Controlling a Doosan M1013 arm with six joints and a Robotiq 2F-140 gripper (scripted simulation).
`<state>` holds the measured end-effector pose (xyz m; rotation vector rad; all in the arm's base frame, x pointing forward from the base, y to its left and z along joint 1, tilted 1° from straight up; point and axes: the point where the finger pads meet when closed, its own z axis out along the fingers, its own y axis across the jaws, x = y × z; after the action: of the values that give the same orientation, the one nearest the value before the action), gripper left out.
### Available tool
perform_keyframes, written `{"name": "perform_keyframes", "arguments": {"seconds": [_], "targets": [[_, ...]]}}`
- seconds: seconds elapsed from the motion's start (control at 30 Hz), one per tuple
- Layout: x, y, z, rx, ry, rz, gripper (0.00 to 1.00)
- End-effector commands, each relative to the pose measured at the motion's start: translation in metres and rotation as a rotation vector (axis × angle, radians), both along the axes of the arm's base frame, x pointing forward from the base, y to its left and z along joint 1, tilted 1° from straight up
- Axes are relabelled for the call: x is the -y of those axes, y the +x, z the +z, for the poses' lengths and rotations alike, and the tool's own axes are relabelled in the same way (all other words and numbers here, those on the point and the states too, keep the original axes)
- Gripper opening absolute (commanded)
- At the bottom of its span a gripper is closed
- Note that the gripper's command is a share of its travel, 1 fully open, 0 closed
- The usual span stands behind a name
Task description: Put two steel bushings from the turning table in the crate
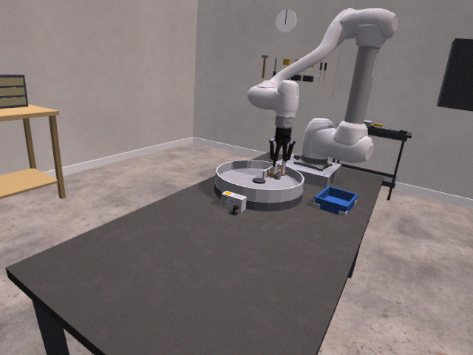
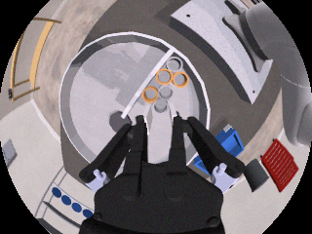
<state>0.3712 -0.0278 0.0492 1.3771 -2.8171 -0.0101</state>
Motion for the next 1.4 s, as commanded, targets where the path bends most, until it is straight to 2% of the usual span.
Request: {"name": "perform_keyframes", "arguments": {"seconds": [0.0,0.23,0.8,1.37], "targets": [[0.000,0.000,0.000,0.000,0.000,0.000,0.24],[0.000,0.000,-0.002,0.000,0.000,0.000,0.24],[0.000,0.000,-0.023,0.000,0.000,0.000,0.24],[0.000,0.000,-0.024,0.000,0.000,0.000,0.24]]}}
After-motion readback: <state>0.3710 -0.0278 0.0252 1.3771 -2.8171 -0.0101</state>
